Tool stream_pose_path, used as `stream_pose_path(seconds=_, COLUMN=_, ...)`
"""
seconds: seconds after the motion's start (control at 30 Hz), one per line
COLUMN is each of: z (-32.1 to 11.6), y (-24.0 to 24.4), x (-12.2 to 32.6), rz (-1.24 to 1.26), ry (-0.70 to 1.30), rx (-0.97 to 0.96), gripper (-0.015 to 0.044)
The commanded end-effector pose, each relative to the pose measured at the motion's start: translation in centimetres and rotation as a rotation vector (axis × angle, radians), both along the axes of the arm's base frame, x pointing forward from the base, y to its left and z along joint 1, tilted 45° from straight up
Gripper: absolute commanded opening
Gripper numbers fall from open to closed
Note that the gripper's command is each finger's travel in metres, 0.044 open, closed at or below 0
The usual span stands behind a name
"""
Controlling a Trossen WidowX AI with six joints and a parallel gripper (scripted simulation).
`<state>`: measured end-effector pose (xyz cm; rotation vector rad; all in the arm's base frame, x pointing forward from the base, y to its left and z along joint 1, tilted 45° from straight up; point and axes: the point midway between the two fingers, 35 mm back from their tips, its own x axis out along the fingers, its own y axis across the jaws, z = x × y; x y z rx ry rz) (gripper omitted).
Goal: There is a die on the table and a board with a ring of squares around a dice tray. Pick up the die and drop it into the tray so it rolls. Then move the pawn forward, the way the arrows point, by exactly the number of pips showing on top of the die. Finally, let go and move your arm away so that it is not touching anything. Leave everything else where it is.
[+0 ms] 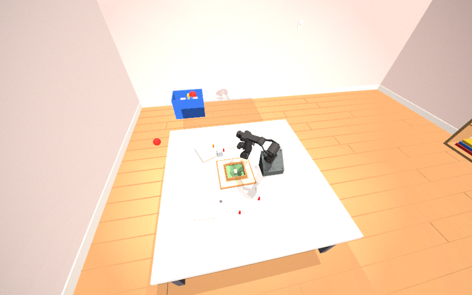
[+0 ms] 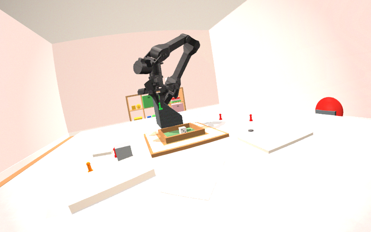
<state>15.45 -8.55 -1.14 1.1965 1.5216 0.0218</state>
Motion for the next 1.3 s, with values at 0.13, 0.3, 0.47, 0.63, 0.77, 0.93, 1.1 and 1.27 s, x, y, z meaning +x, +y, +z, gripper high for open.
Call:
stream_pose_path(seconds=0.13, z=-3.9, y=1.5, x=0.0, rz=-0.003, ry=0.009, rx=0.013, gripper=0.0)
stream_pose_path(seconds=0.3, z=-5.6, y=2.2, x=-0.2, rz=-0.002, ry=0.007, rx=0.013, gripper=0.0)
stream_pose_path(seconds=0.47, z=-6.4, y=2.9, x=0.1, rz=-0.003, ry=0.007, rx=0.012, gripper=0.0)
stream_pose_path(seconds=0.63, z=-7.9, y=4.4, x=0.4, rz=-0.002, ry=0.006, rx=0.014, gripper=0.0)
stream_pose_path(seconds=0.77, z=-8.1, y=4.7, x=0.4, rz=-0.002, ry=0.006, rx=0.015, gripper=0.0)
stream_pose_path(seconds=0.93, z=-8.4, y=5.0, x=0.5, rz=-0.002, ry=0.006, rx=0.015, gripper=0.0)
stream_pose_path(seconds=1.1, z=-9.0, y=5.6, x=0.6, rz=-0.002, ry=0.006, rx=0.015, gripper=0.0)
stream_pose_path(seconds=1.27, z=-9.1, y=5.4, x=0.7, rz=0.001, ry=0.0, rx=0.008, gripper=0.0053)
